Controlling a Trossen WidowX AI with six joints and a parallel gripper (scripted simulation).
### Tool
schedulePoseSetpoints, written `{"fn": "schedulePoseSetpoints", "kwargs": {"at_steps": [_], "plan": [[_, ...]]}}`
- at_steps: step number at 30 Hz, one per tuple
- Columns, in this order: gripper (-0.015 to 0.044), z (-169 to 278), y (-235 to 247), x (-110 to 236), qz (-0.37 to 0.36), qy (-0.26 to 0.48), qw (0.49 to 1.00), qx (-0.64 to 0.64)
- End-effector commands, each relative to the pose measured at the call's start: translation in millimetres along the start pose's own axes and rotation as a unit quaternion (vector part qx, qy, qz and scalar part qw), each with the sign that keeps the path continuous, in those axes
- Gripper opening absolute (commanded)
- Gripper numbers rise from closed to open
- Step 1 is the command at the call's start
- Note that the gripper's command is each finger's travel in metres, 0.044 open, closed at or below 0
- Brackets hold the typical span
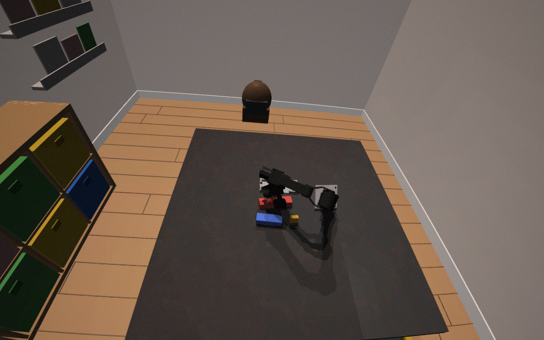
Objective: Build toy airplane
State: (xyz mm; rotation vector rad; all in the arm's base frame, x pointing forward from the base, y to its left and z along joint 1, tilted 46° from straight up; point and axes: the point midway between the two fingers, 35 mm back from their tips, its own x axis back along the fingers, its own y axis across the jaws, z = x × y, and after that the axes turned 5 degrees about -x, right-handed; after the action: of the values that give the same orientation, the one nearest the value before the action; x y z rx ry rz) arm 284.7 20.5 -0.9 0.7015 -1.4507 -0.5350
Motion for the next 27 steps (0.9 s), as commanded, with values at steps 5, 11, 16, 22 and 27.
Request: {"fn": "schedulePoseSetpoints", "kwargs": {"at_steps": [5, 11, 16, 22, 27], "plan": [[0.044, 2, 1, -14, -0.004, 0.0, 1.0, -0.004], [0.044, 3, 1, -21, -0.005, 0.001, 1.0, -0.004], [0.0309, 3, 1, -21, -0.005, 0.001, 1.0, -0.004], [0.019, 3, 1, -21, -0.005, 0.001, 1.0, -0.004], [0.0157, 3, 1, -21, -0.005, 0.001, 1.0, -0.004]]}}
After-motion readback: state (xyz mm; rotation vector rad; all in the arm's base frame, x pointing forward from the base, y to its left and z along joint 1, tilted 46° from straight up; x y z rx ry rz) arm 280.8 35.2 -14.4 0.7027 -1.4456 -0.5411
